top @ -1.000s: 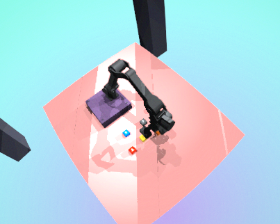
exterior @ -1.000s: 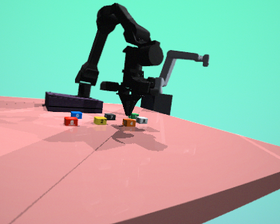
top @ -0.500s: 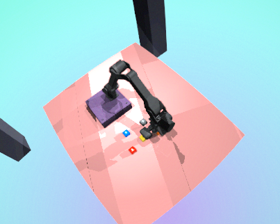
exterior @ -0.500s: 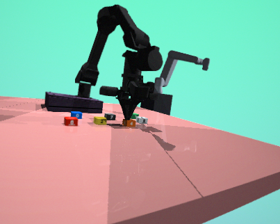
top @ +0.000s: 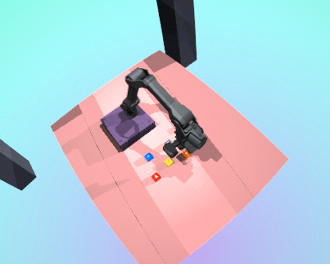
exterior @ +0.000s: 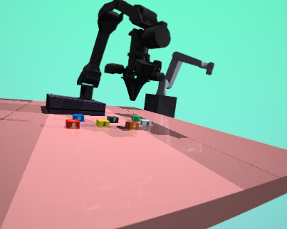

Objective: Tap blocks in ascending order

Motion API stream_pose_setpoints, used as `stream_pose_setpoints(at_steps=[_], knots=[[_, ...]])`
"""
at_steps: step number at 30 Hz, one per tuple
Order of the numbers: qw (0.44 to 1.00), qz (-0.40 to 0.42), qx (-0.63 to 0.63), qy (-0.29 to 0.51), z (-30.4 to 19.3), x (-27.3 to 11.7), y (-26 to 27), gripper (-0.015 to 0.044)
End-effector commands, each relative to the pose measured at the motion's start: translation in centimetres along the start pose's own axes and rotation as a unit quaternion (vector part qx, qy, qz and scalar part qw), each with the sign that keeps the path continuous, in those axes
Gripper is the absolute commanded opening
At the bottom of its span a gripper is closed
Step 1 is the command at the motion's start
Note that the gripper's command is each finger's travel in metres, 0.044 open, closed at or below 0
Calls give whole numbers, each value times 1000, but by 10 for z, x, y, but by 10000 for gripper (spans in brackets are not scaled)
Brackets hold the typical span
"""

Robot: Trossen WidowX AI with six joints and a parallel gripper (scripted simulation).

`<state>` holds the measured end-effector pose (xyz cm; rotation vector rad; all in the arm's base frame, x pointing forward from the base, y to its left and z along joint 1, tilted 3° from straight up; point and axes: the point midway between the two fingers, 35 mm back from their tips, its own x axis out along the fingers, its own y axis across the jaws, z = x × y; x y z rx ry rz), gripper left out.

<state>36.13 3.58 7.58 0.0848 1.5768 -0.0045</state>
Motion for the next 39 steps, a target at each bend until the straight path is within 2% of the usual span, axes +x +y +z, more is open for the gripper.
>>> stream_pose_setpoints(at_steps=[1,6,17,23,29,39], knots=[[1000,2,-1,-11,-1,-37,0,20],[1000,2,-1,-11,2,-37,-12,20],[1000,-5,-1,-11,-8,-37,-180,20],[1000,-5,-1,-11,-8,-35,-182,20],[1000,-5,-1,-11,-7,41,-183,20],[1000,-5,-1,-10,-7,49,-183,20]])
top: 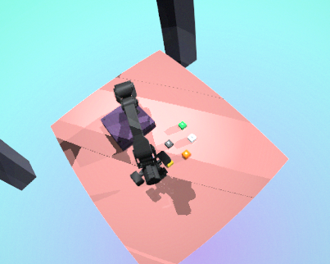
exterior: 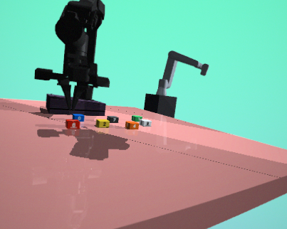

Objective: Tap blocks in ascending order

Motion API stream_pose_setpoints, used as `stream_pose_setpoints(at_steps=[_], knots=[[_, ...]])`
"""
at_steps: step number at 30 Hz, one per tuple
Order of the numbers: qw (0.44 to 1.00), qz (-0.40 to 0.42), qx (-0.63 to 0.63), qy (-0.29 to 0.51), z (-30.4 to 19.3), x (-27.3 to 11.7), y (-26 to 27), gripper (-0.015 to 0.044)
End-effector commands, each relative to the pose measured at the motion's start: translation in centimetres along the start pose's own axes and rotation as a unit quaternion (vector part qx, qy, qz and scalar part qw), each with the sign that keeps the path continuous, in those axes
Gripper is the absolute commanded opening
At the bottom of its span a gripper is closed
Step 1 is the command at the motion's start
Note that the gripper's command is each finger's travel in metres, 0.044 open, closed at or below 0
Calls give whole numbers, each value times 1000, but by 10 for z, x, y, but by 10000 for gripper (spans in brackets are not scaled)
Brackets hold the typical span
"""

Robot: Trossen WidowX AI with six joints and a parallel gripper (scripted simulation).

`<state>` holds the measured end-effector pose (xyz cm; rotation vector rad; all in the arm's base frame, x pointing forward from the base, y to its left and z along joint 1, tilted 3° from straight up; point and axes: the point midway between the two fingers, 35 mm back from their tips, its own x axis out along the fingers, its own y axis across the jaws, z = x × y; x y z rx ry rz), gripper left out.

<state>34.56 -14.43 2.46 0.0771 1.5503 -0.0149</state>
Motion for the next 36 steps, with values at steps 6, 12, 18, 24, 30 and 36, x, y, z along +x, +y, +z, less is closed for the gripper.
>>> stream_pose_setpoints(at_steps=[6,12,18,24,30,36], knots=[[1000,0,-2,3,-2,17,0,20],[1000,1,-2,3,-2,26,0,20],[1000,1,-2,3,-2,32,1,20],[1000,1,-2,3,-2,32,1,20],[1000,0,-2,3,-2,2,0,20],[1000,0,-2,3,1,-38,-1,20]])
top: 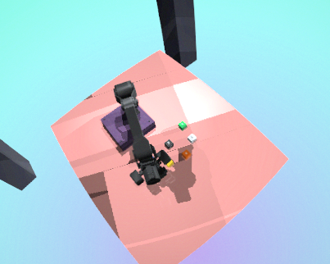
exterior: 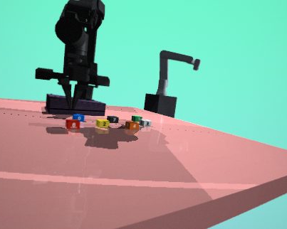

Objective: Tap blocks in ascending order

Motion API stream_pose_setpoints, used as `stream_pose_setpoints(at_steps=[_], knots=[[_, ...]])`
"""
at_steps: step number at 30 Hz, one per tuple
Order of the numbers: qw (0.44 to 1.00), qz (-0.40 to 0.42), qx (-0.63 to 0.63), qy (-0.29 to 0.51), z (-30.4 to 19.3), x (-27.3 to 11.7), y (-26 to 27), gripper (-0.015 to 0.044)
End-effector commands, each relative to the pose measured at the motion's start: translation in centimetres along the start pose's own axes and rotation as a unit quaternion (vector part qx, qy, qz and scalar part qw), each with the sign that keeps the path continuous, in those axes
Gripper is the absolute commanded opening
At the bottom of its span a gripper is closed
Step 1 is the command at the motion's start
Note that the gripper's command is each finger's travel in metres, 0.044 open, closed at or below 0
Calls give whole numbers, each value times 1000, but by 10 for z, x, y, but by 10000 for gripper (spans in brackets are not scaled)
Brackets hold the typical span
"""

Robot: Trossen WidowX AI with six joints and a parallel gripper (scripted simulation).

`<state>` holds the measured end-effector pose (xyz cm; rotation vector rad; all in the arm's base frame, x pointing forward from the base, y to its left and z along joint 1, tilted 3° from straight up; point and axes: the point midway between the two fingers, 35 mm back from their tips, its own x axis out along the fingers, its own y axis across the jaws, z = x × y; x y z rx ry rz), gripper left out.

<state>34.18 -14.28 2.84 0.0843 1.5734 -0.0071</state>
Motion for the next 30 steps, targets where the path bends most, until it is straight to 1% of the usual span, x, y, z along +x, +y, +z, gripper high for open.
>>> stream_pose_setpoints(at_steps=[1,3,9,11,13,17,20,22,28,30], knots=[[1000,-4,-2,-9,3,-52,-2,20],[1000,-4,-2,-9,1,-73,-1,20],[1000,-4,-2,-9,0,-76,2,20],[1000,-3,-2,-9,-6,-78,25,20],[1000,-2,-2,-8,-18,-80,58,20],[1000,0,-2,-7,-53,-79,116,20],[1000,2,-2,-6,-83,-74,149,20],[1000,2,-2,-6,-92,-73,156,20],[1000,2,-2,-6,-92,-72,156,20],[1000,2,-2,-6,-90,-62,156,20]])
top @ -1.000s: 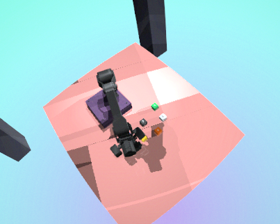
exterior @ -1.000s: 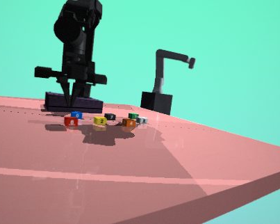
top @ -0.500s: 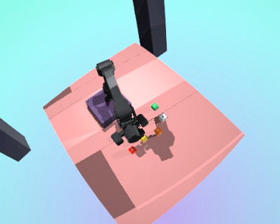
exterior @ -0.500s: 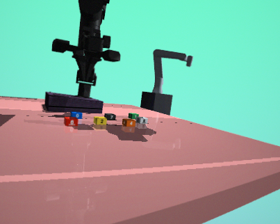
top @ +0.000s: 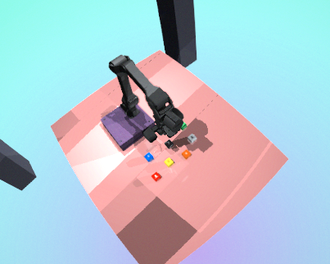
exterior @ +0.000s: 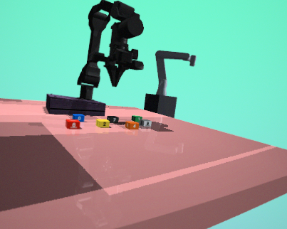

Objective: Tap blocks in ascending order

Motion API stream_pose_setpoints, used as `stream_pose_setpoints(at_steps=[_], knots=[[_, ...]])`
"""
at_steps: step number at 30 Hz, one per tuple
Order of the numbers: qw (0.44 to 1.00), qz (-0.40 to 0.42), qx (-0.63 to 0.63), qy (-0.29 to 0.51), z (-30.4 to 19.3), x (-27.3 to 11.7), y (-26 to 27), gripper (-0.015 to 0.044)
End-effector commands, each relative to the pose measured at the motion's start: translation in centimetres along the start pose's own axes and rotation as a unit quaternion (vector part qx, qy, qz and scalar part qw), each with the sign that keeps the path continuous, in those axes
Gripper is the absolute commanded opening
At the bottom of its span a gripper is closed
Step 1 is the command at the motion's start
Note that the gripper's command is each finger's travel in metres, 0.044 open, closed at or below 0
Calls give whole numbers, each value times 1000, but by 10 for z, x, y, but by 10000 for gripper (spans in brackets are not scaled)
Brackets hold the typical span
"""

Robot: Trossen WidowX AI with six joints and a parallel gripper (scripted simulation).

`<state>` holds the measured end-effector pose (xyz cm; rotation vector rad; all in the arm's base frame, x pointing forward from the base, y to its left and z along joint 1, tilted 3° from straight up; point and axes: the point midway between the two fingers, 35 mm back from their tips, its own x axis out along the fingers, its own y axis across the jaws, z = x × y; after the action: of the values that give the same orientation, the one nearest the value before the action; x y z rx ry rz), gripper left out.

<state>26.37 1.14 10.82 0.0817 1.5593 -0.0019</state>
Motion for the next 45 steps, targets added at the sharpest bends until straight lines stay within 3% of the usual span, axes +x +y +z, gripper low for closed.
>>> stream_pose_setpoints(at_steps=[1,4,6,38,41,45], knots=[[1000,1,1,1,-2,24,3,20],[1000,1,1,1,-3,70,3,20],[1000,1,1,2,-5,81,3,20],[1000,1,1,2,-5,111,3,20],[1000,1,1,1,-5,84,3,20],[1000,1,1,2,-5,81,3,20]])
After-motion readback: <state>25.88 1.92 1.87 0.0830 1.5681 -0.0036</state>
